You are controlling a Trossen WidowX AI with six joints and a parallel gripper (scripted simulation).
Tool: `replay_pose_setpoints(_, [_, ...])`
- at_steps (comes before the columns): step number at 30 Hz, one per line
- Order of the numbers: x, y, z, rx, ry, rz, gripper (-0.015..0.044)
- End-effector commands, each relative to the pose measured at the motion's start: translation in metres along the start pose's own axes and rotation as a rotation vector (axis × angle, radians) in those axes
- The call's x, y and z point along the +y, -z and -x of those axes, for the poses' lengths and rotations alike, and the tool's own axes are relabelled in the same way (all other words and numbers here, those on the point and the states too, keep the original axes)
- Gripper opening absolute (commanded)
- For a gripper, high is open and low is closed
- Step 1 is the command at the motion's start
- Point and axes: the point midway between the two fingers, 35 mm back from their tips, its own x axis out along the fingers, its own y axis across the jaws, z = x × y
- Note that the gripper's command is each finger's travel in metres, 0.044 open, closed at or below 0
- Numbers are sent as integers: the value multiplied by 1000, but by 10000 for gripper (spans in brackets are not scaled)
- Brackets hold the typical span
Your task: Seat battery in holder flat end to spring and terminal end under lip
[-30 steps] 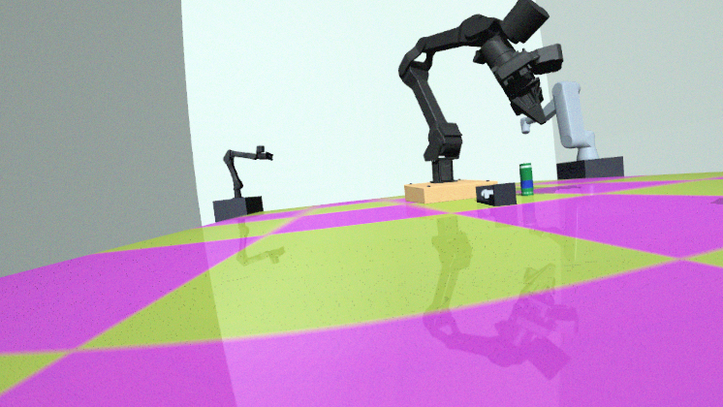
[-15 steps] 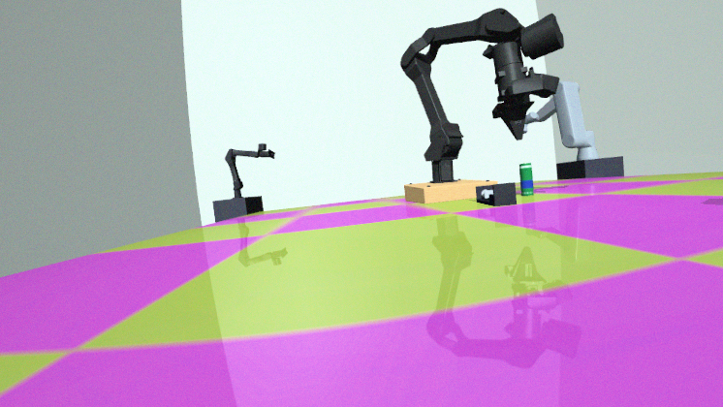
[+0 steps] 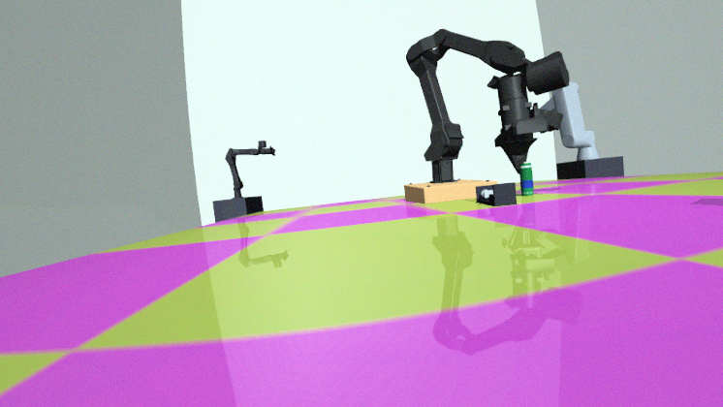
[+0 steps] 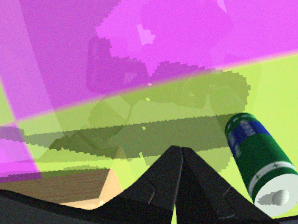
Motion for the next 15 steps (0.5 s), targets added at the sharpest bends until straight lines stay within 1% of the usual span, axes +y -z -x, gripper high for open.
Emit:
replay_pose_setpoints(1, [-3, 1, -3, 6, 0, 4, 0])
replay_pose_setpoints(15, [-24, -1, -2, 6, 2, 4, 0])
